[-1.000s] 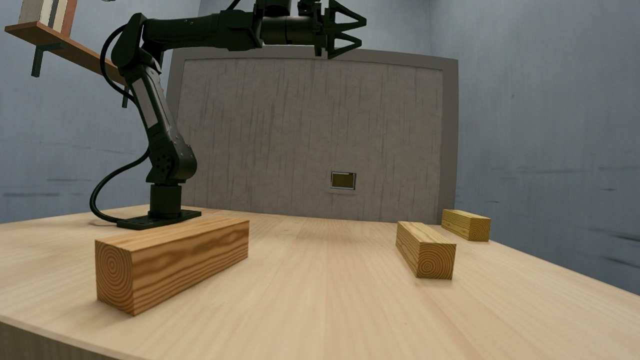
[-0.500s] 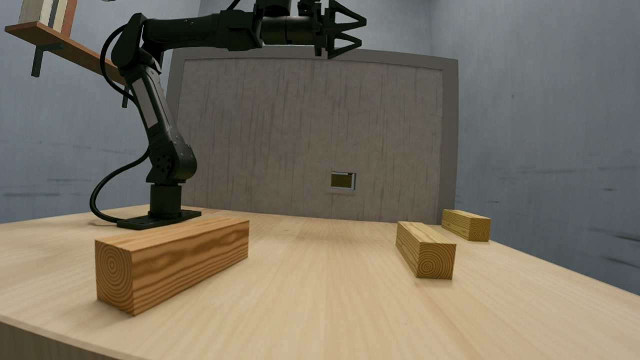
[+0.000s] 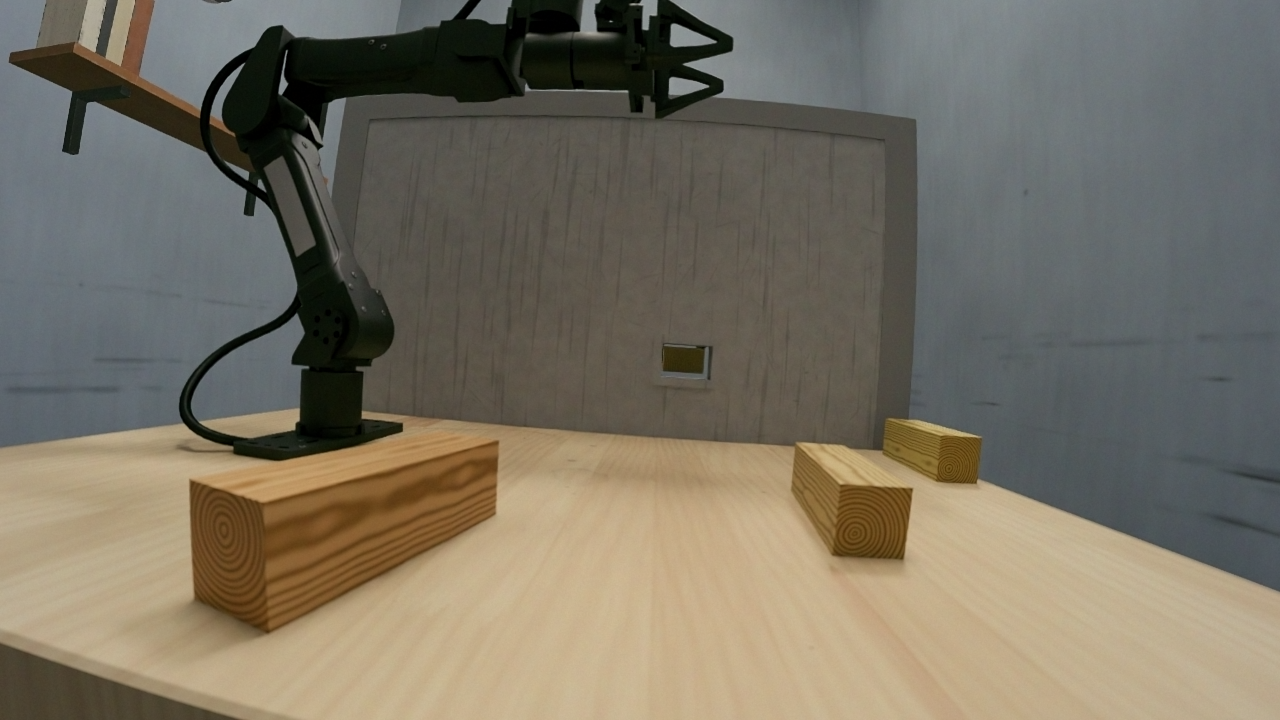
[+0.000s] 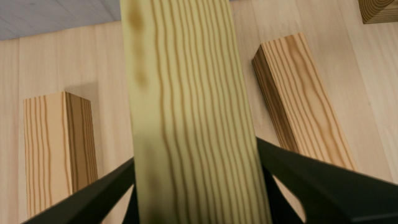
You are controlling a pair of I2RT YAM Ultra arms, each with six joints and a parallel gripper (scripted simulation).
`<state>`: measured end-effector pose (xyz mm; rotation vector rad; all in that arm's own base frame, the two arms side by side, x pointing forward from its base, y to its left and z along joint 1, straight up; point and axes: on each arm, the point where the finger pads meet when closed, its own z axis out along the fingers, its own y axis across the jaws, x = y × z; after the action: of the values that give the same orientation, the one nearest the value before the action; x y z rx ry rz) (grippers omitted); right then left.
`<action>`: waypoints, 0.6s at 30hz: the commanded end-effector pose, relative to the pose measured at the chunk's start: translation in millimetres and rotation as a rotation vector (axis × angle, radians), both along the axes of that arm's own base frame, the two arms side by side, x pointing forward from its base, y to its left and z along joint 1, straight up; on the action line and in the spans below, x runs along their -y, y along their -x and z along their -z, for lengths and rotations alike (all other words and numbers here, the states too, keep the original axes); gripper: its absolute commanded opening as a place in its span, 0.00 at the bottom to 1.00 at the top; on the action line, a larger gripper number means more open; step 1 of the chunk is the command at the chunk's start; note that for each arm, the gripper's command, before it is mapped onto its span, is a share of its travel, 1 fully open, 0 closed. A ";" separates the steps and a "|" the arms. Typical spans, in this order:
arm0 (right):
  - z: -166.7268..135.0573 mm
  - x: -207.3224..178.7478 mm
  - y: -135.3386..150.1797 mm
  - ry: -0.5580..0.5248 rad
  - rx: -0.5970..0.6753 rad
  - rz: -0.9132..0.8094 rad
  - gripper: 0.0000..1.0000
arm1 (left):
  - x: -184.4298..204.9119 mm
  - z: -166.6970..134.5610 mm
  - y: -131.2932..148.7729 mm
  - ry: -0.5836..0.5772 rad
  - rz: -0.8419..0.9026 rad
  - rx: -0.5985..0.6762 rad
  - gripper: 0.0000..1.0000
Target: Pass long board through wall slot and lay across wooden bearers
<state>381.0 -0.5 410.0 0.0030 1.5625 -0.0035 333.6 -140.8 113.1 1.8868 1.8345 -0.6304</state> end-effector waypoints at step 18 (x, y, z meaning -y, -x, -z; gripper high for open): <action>1.9 1.4 -3.2 0.008 -0.005 0.007 0.78 | 1.0 -35.2 -10.4 0.057 -0.005 0.086 0.00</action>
<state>381.0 -0.5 410.0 0.0030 1.5625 -0.0035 334.8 -127.0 111.4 1.8874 1.8336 -0.6298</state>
